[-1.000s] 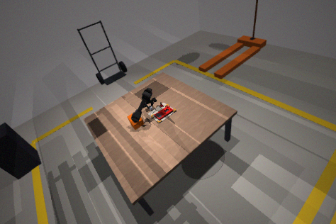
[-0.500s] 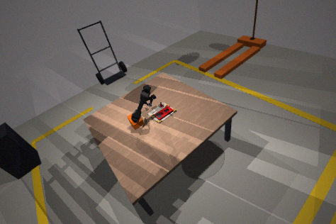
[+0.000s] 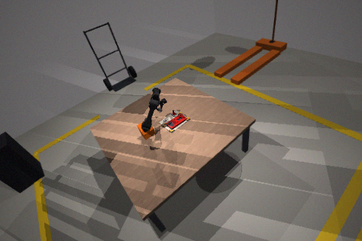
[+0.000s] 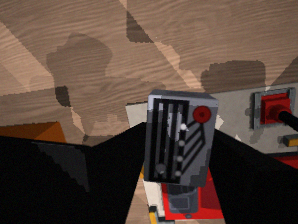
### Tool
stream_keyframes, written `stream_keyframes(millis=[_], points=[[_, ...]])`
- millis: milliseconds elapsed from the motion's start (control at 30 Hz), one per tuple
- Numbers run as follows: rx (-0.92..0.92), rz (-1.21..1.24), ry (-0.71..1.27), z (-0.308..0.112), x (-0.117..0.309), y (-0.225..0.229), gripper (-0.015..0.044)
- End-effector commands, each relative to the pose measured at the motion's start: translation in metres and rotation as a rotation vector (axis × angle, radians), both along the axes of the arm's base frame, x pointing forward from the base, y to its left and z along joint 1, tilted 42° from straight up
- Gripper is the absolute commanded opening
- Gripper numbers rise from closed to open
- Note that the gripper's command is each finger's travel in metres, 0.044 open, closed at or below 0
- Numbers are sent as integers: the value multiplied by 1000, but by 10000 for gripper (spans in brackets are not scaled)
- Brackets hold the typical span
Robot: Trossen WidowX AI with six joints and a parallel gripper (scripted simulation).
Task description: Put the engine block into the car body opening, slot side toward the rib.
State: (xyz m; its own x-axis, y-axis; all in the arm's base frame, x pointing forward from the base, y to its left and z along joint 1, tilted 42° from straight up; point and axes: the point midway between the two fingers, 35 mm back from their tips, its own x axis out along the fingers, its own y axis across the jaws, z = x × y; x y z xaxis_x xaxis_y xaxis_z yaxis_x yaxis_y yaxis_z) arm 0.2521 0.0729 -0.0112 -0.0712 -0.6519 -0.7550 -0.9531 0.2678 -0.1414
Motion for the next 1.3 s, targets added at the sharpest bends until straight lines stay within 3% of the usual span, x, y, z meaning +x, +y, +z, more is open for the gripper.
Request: stream_keyframes(millis=[0, 233, 1267], points=[[2, -5, -3, 9, -1, 7, 0], [4, -5, -3, -24, -18, 18, 0], [1, -5, -4, -61, -21, -17, 0]])
